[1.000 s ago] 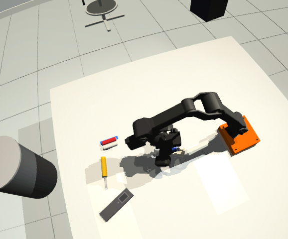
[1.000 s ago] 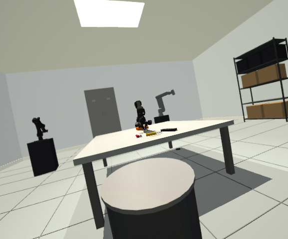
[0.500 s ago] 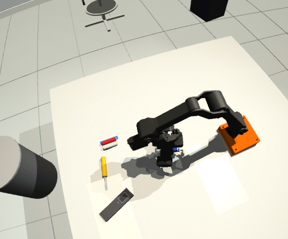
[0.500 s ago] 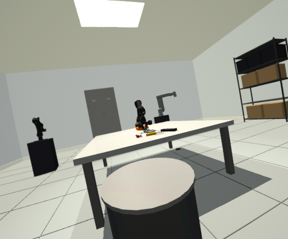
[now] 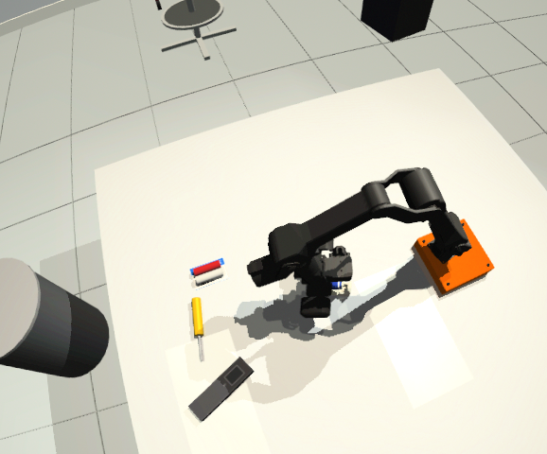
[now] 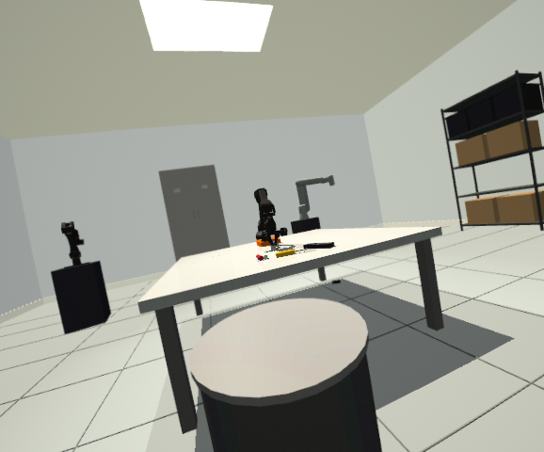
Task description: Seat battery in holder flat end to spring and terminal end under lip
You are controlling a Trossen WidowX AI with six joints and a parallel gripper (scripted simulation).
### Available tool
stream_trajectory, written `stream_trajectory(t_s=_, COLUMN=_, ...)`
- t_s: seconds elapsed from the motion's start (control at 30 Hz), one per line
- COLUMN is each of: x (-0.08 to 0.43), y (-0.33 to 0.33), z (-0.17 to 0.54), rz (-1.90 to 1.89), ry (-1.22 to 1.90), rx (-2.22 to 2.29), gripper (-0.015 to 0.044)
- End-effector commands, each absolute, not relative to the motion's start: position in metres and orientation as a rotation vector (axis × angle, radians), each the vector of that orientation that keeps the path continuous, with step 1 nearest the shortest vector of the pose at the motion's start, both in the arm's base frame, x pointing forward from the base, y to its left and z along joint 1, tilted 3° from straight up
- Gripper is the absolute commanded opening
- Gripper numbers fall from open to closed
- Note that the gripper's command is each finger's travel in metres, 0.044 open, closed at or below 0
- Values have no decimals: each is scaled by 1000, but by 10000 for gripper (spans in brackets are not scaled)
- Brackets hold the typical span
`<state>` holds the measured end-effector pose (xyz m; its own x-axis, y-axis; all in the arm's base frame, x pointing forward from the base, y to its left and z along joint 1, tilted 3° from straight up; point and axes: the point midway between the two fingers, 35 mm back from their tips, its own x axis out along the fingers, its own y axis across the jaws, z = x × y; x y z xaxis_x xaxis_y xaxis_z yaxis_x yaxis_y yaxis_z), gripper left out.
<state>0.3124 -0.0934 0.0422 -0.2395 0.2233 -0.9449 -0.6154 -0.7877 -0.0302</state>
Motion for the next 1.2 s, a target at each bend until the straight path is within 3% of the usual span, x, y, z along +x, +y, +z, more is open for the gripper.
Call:
stream_trajectory(t_s=0.0, x=316, y=-96, z=42, rz=2038, ry=498, rx=-1529, gripper=59)
stream_trajectory(t_s=1.17, x=310, y=-91, z=36, rz=1919, ry=573, rx=-1704, gripper=59)
